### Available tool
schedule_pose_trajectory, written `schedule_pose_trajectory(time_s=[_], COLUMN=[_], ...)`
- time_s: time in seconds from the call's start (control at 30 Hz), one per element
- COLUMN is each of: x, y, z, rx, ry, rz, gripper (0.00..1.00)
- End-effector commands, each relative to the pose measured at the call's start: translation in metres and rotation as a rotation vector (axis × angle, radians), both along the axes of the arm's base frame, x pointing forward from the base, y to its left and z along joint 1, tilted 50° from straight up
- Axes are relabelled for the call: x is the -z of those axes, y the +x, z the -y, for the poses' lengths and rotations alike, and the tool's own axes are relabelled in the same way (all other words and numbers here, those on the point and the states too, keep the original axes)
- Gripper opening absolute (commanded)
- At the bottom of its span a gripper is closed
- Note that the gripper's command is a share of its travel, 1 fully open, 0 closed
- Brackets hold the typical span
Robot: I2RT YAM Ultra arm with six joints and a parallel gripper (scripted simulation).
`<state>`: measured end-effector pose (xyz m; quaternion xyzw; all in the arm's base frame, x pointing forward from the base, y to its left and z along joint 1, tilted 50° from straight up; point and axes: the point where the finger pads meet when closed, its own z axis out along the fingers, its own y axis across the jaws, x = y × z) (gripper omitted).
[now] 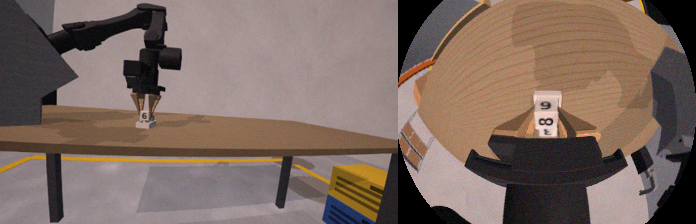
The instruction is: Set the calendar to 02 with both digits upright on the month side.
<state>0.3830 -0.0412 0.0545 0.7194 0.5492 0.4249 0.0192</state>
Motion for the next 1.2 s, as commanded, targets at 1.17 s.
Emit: schedule_pose_trajectory(time_s=[1.17], x=[0.0005], y=[-0.0027], z=[-0.0002], rx=[0.006], ry=[-0.007], rz=[0.001], gripper=[0.26])
